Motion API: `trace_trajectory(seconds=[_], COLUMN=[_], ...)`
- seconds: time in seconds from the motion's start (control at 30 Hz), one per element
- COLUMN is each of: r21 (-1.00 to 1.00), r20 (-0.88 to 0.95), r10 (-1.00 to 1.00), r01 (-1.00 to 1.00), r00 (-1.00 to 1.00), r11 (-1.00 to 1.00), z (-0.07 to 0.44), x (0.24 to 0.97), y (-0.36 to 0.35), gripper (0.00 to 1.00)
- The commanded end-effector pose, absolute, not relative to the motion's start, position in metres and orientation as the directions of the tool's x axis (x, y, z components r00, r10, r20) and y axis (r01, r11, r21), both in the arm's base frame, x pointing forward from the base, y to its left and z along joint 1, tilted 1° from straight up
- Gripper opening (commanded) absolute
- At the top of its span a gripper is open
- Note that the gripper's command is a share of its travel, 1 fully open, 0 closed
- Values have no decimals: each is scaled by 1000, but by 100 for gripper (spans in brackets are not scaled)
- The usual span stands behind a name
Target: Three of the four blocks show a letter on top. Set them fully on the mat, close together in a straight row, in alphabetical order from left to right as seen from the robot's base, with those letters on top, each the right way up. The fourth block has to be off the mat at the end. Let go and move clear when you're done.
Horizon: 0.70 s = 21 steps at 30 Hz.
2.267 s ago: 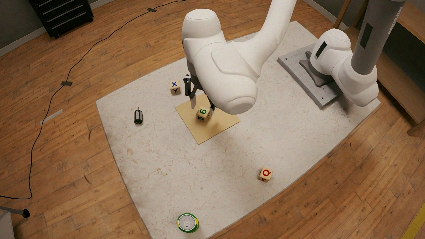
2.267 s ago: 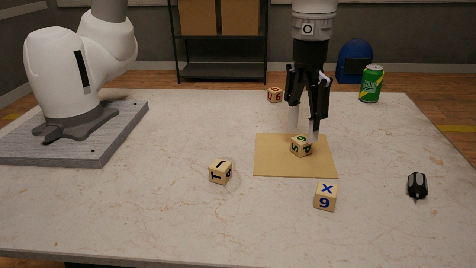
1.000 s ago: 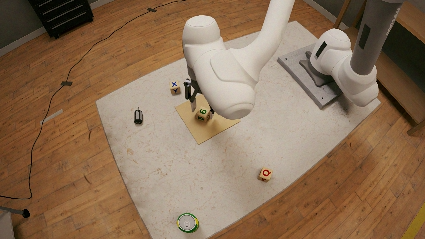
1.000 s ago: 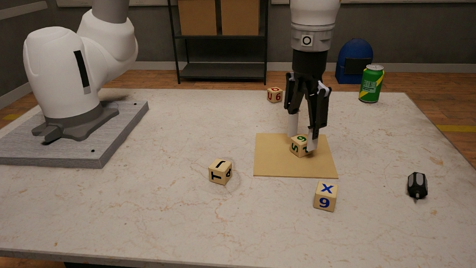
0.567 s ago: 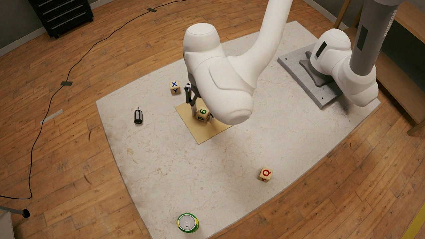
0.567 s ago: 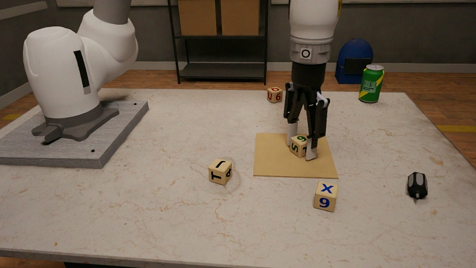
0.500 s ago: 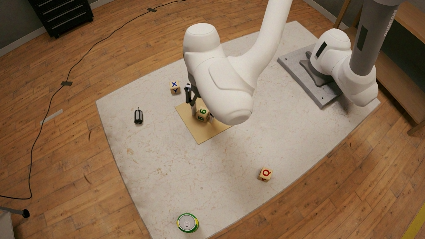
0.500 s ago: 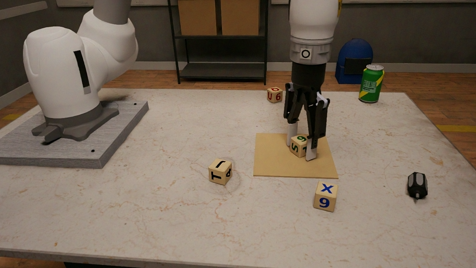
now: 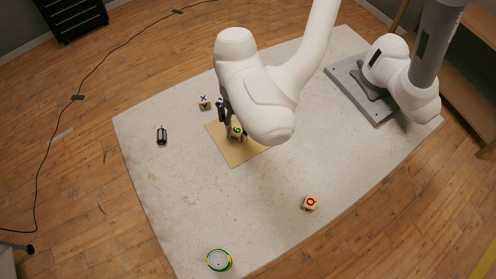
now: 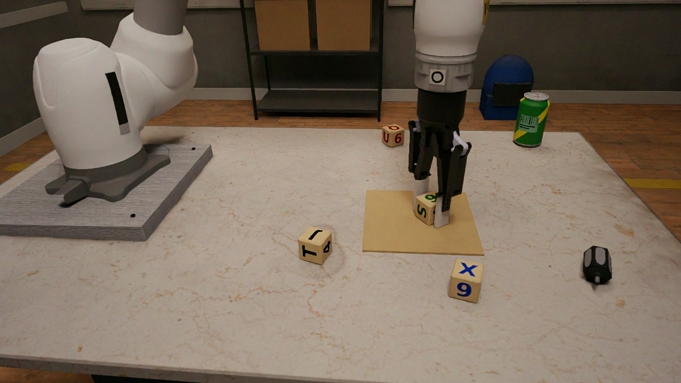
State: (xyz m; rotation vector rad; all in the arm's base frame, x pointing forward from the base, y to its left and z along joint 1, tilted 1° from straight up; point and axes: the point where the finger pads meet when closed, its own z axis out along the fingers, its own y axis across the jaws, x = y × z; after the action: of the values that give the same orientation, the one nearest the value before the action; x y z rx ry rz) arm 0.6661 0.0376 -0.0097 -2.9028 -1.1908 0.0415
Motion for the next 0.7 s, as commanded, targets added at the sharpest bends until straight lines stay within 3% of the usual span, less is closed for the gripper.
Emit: trace_trajectory(seconds=[0.0,0.27,0.3,0.67], r21=[-13,-13,-13,-13], r20=[-22,-22,-22,-22], r10=[702,702,702,702], r01=[702,702,702,702], r00=[712,712,712,712], r11=[-712,-712,-712,-712], z=[-9,-9,-9,-9], x=[667,667,667,667], y=[38,38,38,38], gripper=[42,42,31,31])
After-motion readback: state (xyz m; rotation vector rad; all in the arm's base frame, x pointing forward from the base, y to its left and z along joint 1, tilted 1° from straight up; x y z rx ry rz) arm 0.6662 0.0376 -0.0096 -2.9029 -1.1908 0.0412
